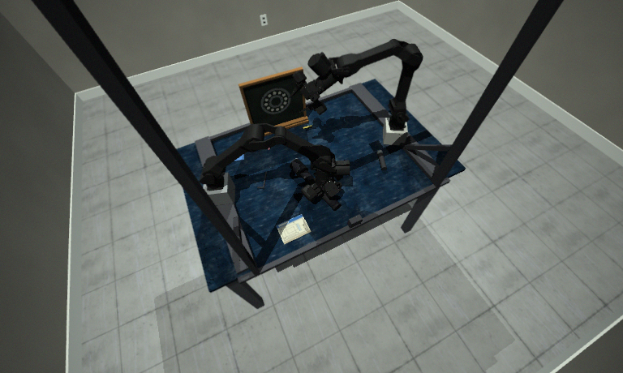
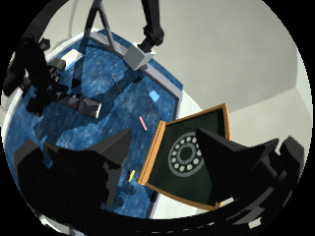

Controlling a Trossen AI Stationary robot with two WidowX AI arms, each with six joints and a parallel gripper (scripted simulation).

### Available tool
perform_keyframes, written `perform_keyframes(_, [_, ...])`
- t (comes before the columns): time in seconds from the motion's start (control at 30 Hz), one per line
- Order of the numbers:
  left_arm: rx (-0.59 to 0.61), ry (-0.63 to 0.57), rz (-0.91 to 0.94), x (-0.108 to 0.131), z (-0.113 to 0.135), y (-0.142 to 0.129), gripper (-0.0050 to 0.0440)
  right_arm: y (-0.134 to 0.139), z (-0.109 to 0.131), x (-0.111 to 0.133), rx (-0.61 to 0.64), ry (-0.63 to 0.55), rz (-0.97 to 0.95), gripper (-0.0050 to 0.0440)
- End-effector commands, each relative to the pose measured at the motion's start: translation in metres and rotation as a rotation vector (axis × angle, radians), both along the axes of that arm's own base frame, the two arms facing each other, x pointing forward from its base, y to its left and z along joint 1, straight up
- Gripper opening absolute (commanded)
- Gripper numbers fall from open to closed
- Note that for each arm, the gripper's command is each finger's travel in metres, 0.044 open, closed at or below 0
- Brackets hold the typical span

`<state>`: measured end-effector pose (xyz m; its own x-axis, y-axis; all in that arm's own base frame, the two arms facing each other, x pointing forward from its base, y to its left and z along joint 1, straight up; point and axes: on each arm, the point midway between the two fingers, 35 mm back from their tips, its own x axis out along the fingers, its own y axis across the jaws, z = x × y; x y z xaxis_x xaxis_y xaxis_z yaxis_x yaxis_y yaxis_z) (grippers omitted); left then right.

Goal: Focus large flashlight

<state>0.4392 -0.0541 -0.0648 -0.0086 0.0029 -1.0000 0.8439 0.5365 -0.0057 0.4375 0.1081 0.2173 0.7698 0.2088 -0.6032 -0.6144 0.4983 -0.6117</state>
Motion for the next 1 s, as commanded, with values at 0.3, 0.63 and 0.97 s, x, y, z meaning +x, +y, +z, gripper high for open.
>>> perform_keyframes(0.3, [-0.008,-0.034,0.008,0.007,0.015,-0.002,0.0130,-0.051,0.063,-0.041,0.352,-0.230,-0.272,0.0337])
perform_keyframes(0.63, [-0.008,-0.034,0.008,0.007,0.015,-0.002,0.0130,-0.087,0.097,-0.088,0.691,-0.422,-0.433,0.0337])
perform_keyframes(0.97, [-0.008,-0.034,0.008,0.007,0.015,-0.002,0.0130,-0.110,0.114,-0.128,0.961,-0.569,-0.496,0.0337])
